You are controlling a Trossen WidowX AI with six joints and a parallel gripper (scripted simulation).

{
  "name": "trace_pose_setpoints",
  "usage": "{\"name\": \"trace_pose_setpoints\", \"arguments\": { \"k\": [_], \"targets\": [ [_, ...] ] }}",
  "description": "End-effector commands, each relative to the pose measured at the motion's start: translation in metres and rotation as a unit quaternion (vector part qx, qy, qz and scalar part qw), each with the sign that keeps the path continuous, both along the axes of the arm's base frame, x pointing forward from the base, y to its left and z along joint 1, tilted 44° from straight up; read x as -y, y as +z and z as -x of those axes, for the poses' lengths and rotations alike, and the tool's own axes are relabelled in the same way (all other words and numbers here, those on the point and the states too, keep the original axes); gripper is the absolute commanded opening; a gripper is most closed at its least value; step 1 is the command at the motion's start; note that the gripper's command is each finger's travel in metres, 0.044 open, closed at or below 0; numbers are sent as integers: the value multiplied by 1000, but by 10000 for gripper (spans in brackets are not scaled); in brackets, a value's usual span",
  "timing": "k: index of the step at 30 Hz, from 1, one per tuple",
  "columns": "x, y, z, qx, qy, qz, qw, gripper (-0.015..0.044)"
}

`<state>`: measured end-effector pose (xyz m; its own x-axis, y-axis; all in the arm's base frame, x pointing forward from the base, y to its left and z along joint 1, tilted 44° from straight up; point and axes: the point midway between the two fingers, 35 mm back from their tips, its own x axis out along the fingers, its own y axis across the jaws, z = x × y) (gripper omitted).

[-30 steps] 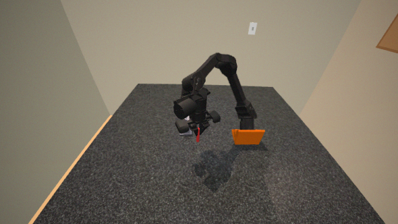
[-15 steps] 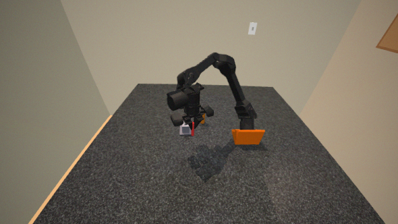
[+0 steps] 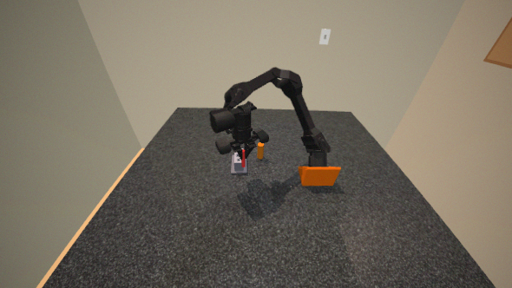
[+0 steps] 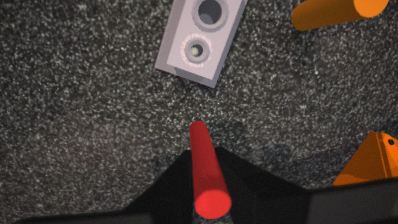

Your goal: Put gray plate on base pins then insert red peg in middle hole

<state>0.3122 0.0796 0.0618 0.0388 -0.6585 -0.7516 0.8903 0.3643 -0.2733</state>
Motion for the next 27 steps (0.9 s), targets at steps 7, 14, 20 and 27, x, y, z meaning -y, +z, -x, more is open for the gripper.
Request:
{"name": "trace_pose_setpoints", "arguments": {
  "k": [7, 14, 20, 27],
  "targets": [
    [22, 22, -12, 3, 0, 5, 1000, 0],
    [38, 36, -18, 3, -2, 10, 1000, 0],
    [52, 48, -23, 3, -3, 14, 1000, 0],
    [63, 57, -26, 2, -4, 17, 1000, 0]
  ]
}}
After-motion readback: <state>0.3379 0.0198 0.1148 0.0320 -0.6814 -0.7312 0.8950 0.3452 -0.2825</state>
